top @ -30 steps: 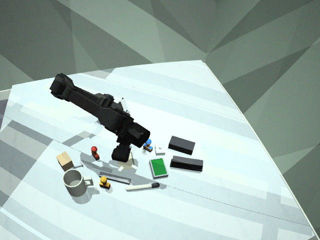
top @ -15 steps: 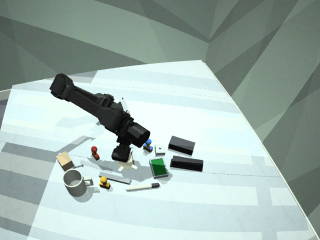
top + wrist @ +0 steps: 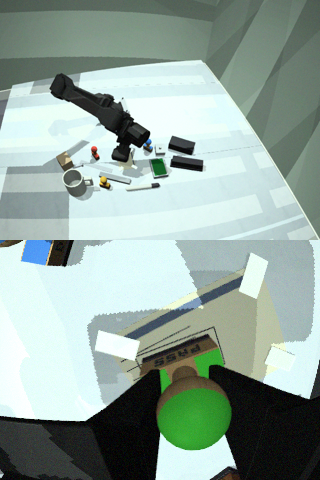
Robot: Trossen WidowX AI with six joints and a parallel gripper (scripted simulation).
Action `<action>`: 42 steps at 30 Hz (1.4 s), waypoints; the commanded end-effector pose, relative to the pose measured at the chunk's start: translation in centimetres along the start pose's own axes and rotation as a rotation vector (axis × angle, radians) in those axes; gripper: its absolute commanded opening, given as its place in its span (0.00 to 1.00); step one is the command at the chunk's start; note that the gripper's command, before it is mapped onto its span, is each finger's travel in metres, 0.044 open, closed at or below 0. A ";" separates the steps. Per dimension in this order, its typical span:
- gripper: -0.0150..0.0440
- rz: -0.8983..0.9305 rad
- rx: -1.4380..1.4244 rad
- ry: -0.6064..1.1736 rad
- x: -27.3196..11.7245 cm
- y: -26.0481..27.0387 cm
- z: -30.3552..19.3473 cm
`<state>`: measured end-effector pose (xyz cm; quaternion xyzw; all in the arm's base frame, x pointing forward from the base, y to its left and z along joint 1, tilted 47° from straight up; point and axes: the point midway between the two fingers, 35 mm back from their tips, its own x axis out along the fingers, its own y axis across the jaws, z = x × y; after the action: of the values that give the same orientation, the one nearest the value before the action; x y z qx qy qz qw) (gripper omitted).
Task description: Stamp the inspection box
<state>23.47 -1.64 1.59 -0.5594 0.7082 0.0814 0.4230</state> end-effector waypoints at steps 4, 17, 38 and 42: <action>0.25 -0.004 -0.001 0.002 0.0 -0.1 0.0; 0.25 -0.003 -0.001 0.002 -0.6 -0.1 0.0; 0.25 -0.002 -0.002 -0.001 -3.1 -0.2 0.2; 0.25 -0.002 -0.002 -0.001 -3.8 -0.2 0.2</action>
<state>23.68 0.68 3.78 -0.5627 0.7079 0.0826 0.4188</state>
